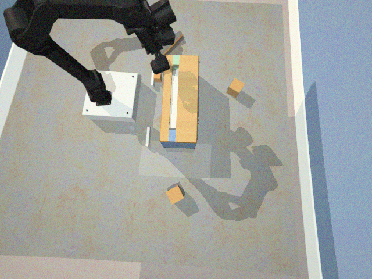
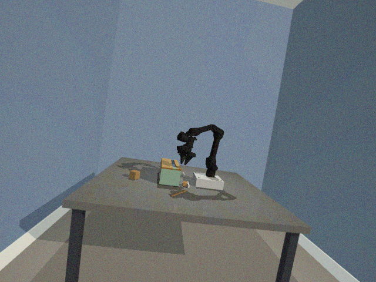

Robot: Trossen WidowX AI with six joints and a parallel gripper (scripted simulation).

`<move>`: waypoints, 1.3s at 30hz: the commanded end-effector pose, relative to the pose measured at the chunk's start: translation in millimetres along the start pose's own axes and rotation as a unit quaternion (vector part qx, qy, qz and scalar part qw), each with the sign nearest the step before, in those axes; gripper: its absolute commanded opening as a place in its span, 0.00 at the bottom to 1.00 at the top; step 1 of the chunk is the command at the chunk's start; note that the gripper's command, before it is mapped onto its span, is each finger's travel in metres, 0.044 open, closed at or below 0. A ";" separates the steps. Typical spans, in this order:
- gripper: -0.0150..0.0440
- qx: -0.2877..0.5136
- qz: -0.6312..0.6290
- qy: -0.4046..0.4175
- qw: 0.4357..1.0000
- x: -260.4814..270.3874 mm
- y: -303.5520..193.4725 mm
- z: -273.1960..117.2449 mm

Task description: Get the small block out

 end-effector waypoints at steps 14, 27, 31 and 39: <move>0.74 0.047 -0.764 -0.082 0.639 22.0 -15.2 -0.3; 0.74 0.097 -0.947 -0.092 0.291 30.9 -19.5 -3.4; 0.74 0.113 -0.974 -0.088 0.176 33.0 -20.5 -4.3; 0.74 0.116 -0.977 -0.087 0.155 33.4 -20.7 -4.5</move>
Point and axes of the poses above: the point midway between the two fingers, 35 mm back from their tips, its own z axis out along the fingers, its own x axis across the jaws, y = z × x, the point moved 2 cm from there along -z, back along the fingers, and after that the axes turned 11 degrees about -z, right-handed, at the moved point
